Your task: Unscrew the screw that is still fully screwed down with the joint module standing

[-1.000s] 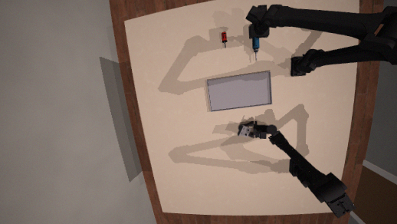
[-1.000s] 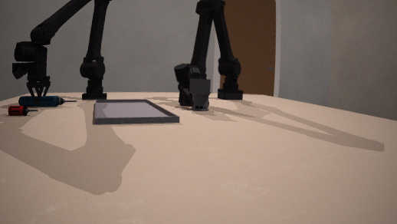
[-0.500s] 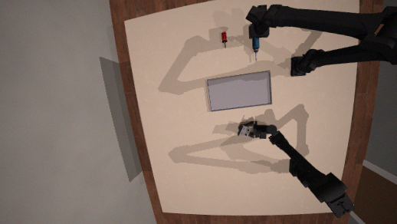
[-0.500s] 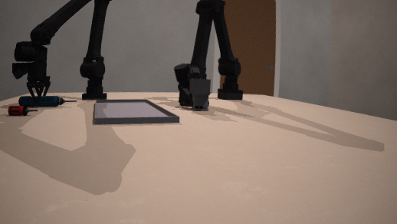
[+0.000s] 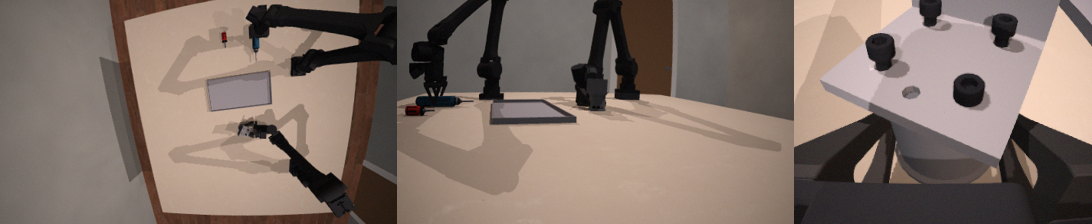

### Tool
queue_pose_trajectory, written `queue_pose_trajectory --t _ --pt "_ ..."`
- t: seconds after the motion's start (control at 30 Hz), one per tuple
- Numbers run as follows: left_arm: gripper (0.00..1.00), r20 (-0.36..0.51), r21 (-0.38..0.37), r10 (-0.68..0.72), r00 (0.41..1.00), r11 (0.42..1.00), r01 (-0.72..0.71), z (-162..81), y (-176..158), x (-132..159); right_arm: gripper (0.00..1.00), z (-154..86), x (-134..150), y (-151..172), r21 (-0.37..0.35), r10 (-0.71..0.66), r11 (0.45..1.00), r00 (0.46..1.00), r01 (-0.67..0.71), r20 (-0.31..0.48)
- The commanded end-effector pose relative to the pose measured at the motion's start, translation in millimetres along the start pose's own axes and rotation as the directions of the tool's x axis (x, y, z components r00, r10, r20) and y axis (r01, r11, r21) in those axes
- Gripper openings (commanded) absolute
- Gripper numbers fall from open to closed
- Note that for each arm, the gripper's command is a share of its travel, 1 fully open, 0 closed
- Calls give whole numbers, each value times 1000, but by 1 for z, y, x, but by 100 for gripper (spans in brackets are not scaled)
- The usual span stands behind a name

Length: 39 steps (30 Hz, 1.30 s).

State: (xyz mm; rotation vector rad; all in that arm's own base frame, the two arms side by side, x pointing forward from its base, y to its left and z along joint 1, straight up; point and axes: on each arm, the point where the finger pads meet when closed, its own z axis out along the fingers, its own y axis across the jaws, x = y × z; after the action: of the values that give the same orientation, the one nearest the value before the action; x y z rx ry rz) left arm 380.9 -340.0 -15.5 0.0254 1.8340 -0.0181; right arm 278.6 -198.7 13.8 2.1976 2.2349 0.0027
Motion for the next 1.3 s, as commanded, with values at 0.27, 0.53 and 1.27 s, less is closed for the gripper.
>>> queue_pose_trajectory --t 0.27,0.53,1.27 --pt "59 -1 11 12 1000 1000 -12 -4 -3 11 65 2 0 -5 3 -6 1000 1000 6 3" --pt "59 -1 11 12 1000 1000 -12 -4 -3 11 65 4 1 -8 17 -4 1000 1000 4 -7" --pt "59 -1 11 12 1000 1000 -12 -4 -3 11 55 3 0 -8 9 -2 1000 1000 2 -1"
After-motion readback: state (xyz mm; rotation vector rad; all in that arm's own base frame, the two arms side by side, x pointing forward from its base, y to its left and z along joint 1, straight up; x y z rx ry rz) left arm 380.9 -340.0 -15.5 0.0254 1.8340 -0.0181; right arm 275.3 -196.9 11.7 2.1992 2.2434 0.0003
